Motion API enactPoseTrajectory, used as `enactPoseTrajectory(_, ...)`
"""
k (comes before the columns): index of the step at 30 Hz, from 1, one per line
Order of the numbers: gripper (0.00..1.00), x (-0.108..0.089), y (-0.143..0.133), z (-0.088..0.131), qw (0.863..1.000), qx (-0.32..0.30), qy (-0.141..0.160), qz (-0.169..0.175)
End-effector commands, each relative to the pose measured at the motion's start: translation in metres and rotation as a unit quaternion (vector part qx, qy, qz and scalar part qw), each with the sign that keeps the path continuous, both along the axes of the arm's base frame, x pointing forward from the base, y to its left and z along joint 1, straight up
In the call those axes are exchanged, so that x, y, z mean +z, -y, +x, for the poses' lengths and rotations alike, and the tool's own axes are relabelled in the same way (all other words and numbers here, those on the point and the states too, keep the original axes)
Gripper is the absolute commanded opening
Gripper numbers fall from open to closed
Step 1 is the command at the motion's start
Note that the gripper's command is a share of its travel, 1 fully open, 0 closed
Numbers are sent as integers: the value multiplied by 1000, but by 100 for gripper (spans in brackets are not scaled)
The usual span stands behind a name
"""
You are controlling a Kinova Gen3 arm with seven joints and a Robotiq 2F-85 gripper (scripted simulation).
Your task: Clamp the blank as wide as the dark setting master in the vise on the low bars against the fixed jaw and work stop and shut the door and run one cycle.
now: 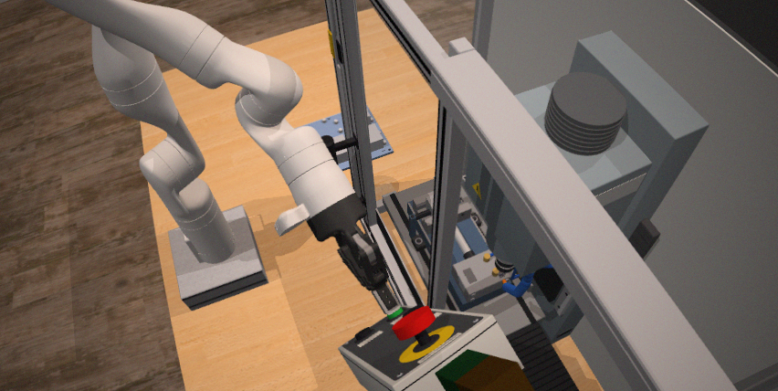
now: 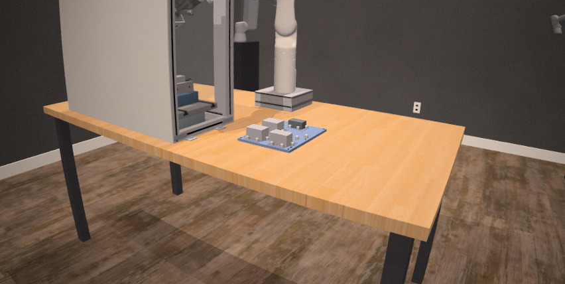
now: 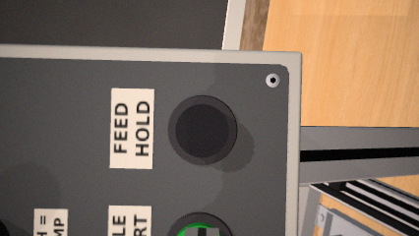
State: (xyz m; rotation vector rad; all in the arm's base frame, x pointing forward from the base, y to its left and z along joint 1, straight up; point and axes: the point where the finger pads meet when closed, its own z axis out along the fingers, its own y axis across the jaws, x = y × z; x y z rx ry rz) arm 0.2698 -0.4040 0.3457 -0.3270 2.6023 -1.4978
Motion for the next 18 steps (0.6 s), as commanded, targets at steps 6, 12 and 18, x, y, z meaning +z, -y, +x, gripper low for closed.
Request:
enactPoseTrajectory(6,10,0,3,1,1000,0,4,0)
enactPoseTrajectory(12,10,0,2,1,1000,0,2,0)
enactPoseTrajectory(18,10,0,3,1,1000,0,4,0)
